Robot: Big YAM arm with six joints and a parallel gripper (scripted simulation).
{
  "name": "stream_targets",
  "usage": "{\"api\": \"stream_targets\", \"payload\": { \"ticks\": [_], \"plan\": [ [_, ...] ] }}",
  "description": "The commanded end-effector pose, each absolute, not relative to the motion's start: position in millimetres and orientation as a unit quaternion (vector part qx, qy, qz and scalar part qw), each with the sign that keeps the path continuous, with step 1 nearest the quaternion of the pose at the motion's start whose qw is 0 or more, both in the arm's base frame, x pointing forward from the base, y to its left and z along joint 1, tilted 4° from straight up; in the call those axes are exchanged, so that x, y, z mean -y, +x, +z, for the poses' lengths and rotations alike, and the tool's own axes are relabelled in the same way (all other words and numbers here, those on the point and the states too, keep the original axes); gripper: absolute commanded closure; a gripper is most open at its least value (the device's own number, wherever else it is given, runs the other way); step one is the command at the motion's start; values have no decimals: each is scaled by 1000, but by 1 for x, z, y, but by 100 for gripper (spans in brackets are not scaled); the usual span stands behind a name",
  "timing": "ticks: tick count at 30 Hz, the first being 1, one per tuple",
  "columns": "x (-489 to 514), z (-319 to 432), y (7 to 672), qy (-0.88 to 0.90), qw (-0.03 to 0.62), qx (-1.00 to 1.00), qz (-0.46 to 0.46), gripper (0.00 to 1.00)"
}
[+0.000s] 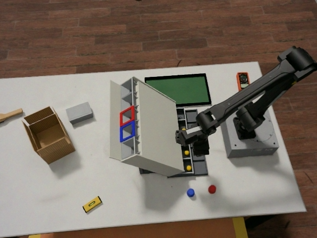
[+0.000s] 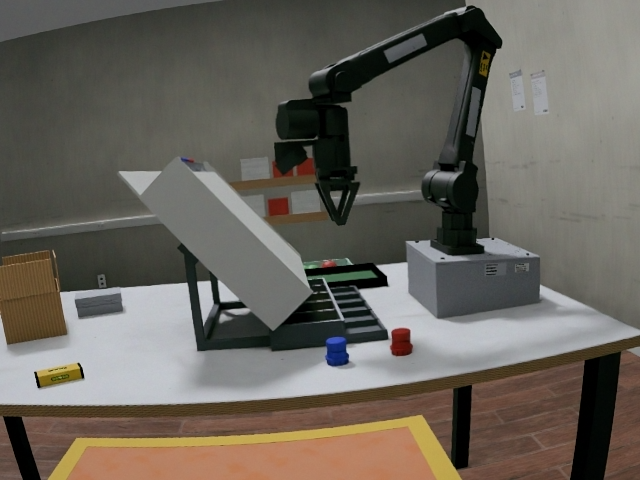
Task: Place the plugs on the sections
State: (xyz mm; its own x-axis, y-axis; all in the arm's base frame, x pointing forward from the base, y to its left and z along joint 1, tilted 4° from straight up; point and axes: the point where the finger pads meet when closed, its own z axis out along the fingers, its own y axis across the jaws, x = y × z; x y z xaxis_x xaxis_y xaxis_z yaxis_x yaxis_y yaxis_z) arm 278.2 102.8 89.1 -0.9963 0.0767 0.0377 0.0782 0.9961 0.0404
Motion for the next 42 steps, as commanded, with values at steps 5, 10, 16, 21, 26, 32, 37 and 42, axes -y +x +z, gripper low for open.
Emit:
{"api": "stream_targets", "payload": {
  "ticks": [5, 10, 16, 21, 26, 32, 37, 42],
  "plan": [
    [-114, 81, 278, -38, 23, 999, -23, 13],
    [-124, 76, 274, -36, 24, 999, -23, 13],
    [-173, 59, 253, -36, 23, 999, -23, 13],
    [-214, 45, 235, -36, 23, 999, -24, 13],
    [-238, 36, 225, -36, 23, 999, -24, 13],
    [-246, 33, 222, -36, 24, 999, -24, 13],
    [-252, 31, 219, -36, 24, 999, -25, 13],
    [-257, 29, 217, -36, 25, 999, -25, 13]
  ]
}}
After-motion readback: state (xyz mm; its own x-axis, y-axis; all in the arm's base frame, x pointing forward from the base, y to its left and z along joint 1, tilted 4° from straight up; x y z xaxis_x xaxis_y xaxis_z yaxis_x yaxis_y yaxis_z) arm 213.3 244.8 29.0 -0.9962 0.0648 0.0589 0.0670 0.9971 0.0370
